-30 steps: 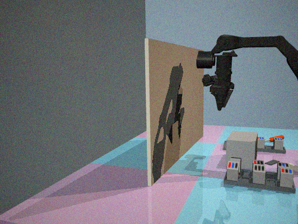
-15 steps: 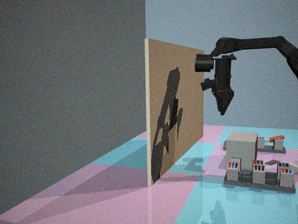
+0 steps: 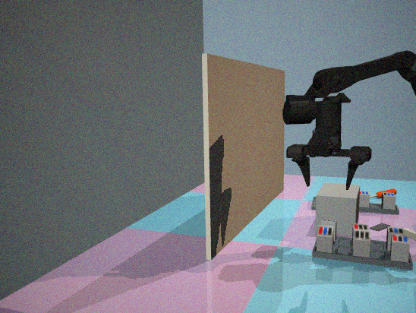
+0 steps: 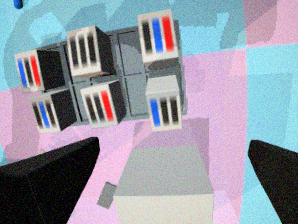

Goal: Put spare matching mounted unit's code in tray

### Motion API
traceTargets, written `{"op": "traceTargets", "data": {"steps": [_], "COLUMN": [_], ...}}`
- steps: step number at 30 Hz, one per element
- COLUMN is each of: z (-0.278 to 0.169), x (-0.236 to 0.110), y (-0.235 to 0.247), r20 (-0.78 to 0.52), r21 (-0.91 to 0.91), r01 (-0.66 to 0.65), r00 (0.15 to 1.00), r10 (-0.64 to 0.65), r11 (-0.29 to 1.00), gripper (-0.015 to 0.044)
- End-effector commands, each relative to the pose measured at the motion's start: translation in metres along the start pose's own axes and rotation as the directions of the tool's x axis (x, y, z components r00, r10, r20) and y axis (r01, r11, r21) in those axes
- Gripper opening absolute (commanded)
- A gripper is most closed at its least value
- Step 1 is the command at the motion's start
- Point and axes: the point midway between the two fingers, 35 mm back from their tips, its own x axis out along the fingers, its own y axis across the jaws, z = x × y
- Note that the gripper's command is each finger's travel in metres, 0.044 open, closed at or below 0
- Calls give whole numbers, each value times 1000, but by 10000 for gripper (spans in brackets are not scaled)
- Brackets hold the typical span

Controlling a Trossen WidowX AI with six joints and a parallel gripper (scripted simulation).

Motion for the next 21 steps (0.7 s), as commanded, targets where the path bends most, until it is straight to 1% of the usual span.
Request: {"op": "traceTargets", "data": {"steps": [1, 6, 8, 11, 12, 14, 21], "z": [7, 7, 7, 5, 5, 4, 4], "x": [3, 3, 9, 27, 35, 43, 43], "y": [10, 10, 10, 8, 8, 8, 8], "r20": [1, 1, 1, 1, 1, 1, 1], "r21": [-135, -135, -136, -136, -136, -136, -136], "r01": [10, 10, 10, 10, 10, 10, 10], "r00": [1000, 1000, 1000, 1000, 1000, 1000, 1000], "r10": [-10, -10, -10, -10, -10, -10, -10], "r11": [991, 991, 991, 991, 991, 991, 991], "gripper": [440, 440, 388, 309, 300, 300, 300]}}
